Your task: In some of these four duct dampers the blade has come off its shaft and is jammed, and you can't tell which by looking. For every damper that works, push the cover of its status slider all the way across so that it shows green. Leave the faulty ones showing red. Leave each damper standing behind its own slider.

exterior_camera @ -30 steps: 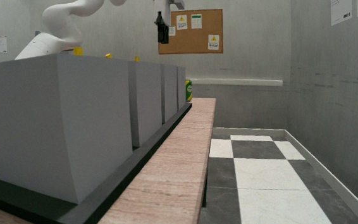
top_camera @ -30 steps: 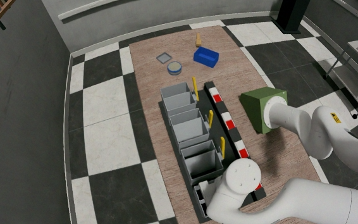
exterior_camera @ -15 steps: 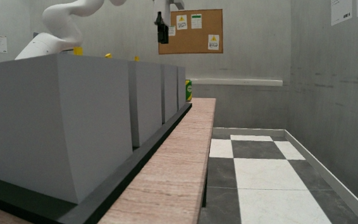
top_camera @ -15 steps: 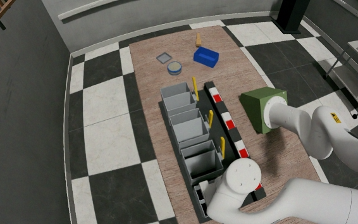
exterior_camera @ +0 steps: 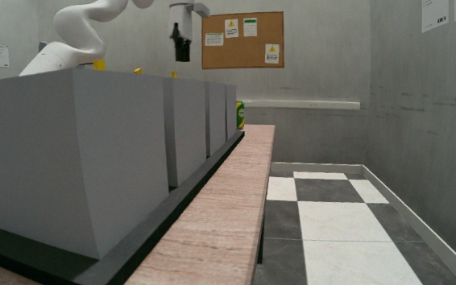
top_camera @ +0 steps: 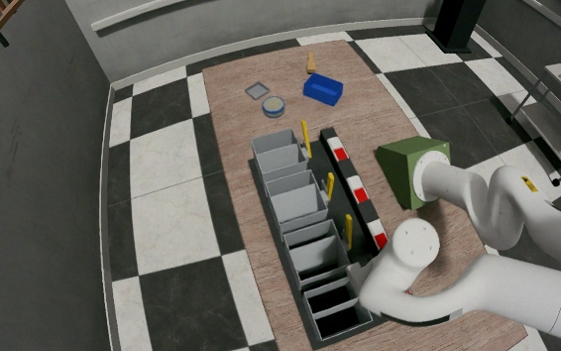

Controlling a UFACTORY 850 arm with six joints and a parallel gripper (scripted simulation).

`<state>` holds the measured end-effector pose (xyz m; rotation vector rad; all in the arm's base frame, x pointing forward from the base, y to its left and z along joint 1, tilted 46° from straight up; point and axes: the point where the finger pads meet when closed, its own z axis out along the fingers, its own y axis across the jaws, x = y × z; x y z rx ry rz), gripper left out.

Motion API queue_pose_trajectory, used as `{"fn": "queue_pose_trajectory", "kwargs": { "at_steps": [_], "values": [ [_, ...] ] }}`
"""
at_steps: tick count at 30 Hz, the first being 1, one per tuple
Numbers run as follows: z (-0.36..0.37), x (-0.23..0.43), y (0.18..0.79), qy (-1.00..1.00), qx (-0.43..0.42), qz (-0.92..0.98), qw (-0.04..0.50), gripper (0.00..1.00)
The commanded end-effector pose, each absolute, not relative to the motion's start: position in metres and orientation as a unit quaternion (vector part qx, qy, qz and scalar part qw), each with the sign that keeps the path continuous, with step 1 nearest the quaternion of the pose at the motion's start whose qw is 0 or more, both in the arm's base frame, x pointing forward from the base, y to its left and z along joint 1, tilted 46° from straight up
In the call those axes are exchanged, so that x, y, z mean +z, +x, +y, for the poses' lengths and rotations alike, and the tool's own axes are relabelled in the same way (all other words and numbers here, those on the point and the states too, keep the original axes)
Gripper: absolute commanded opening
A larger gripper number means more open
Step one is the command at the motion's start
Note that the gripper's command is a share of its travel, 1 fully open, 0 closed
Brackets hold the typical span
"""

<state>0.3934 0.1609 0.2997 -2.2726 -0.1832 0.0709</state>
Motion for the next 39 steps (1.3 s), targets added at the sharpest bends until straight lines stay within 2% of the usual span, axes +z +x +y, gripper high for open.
{"fn": "queue_pose_trajectory", "kwargs": {
  "at_steps": [1,39],
  "values": [
    [0.157,0.296,0.367,-0.902,0.025,-0.073,0.426,0.39],
    [0.176,0.280,0.364,-0.902,0.026,-0.073,0.426,0.39]
  ]
}}
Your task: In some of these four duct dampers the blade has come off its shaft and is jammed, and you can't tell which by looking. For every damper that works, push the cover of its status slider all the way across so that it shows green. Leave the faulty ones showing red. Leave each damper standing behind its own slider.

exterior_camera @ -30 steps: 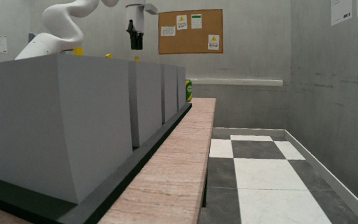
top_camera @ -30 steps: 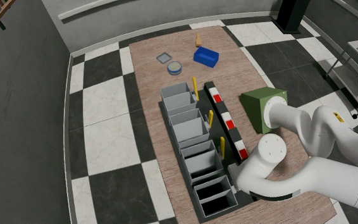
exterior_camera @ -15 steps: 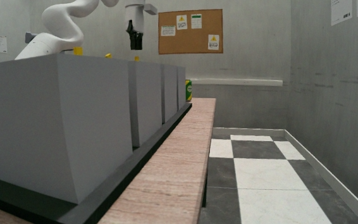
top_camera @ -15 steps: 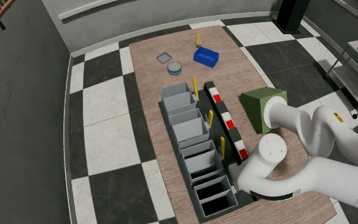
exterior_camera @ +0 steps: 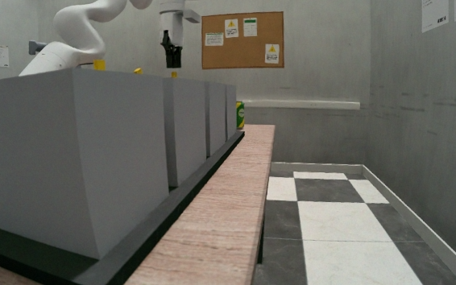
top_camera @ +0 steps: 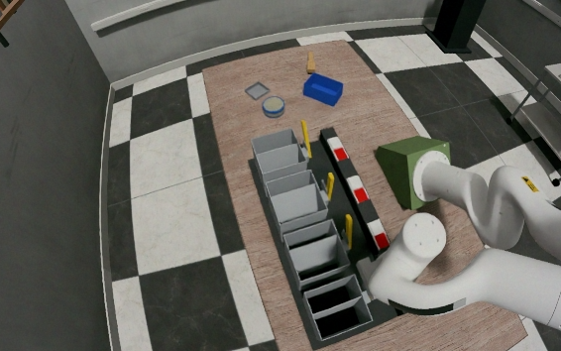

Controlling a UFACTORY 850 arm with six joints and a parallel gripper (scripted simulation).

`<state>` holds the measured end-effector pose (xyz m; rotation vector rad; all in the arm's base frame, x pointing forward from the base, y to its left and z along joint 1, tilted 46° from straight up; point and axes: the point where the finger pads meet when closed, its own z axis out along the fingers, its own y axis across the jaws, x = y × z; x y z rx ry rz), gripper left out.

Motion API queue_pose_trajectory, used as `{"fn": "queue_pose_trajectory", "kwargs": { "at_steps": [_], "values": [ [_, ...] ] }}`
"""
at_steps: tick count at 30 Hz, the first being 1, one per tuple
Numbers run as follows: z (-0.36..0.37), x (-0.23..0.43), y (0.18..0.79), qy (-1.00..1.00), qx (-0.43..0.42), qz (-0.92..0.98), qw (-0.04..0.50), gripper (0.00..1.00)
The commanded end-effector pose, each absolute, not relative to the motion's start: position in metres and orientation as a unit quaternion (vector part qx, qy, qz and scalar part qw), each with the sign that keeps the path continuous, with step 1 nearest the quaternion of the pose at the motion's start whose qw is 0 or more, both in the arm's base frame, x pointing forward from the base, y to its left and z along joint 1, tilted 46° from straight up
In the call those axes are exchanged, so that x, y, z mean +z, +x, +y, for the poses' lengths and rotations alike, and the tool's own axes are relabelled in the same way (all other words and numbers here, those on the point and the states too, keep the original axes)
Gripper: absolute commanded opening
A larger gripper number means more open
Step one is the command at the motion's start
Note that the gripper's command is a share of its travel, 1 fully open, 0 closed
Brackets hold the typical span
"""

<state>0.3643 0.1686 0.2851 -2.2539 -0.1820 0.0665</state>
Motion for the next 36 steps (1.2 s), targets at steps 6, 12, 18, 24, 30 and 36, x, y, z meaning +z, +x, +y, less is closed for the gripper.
{"fn": "queue_pose_trajectory", "kwargs": {
  "at_steps": [6,12,18,24,30,36],
  "values": [
    [0.186,0.270,0.362,-0.902,0.026,-0.073,0.426,0.39],
    [0.193,0.264,0.361,-0.902,0.026,-0.073,0.426,0.39],
    [0.203,0.256,0.359,-0.902,0.026,-0.073,0.426,0.39],
    [0.209,0.251,0.358,-0.902,0.026,-0.073,0.426,0.39],
    [0.213,0.247,0.358,-0.902,0.026,-0.073,0.426,0.39],
    [0.215,0.246,0.357,-0.902,0.026,-0.073,0.426,0.39]
  ]
}}
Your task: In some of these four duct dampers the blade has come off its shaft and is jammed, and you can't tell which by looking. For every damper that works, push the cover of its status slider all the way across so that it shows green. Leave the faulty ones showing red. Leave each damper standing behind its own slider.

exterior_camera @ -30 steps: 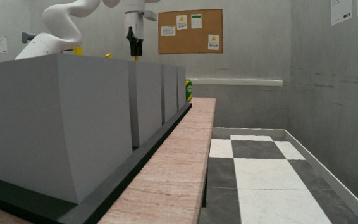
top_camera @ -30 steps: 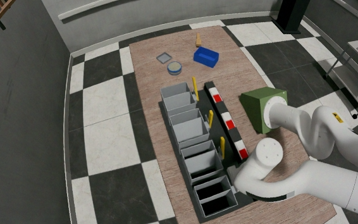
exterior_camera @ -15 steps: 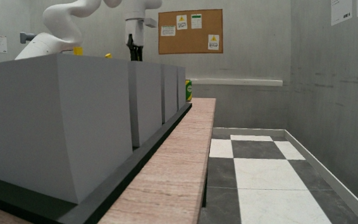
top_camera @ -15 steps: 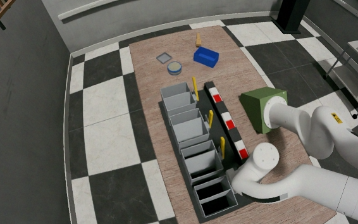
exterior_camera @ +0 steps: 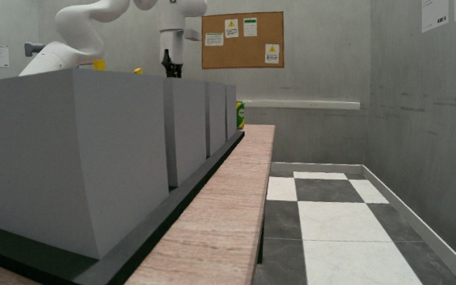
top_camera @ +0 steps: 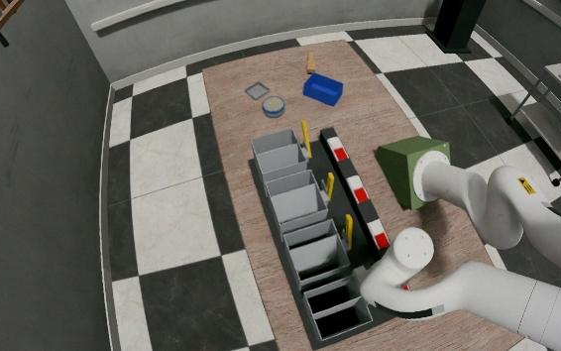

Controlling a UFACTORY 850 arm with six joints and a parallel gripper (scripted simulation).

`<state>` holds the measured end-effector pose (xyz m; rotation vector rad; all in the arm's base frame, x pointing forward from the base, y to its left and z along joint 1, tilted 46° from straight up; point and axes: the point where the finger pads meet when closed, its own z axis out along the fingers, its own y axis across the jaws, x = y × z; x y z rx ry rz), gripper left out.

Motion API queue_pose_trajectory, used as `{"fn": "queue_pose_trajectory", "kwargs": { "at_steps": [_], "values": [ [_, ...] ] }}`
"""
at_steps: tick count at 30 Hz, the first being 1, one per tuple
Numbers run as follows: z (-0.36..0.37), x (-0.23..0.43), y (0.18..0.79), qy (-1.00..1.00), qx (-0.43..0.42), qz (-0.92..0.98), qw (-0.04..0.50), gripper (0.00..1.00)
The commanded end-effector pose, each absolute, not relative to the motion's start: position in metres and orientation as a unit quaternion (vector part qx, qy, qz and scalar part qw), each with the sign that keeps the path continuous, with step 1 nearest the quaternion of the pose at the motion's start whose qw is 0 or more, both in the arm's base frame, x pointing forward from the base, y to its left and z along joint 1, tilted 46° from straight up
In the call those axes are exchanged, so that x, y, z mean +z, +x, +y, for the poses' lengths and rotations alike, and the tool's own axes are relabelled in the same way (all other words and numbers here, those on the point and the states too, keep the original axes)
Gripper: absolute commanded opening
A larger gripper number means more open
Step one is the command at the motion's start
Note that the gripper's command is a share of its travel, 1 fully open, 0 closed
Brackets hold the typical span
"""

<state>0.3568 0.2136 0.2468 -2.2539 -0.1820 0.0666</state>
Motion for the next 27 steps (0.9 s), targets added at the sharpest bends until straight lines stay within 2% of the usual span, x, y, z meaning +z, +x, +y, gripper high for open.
{"fn": "queue_pose_trajectory", "kwargs": {
  "at_steps": [1,16,17,27],
  "values": [
    [0.2154,0.2456,0.3572,-0.902,0.026,-0.073,0.426,0.39],
    [0.2156,0.2454,0.3571,-0.902,0.026,-0.073,0.426,0.39],
    [0.2156,0.2454,0.3571,-0.902,0.026,-0.073,0.426,0.19],
    [0.2156,0.2454,0.3571,-0.902,0.026,-0.073,0.426,0.19]
  ]
}}
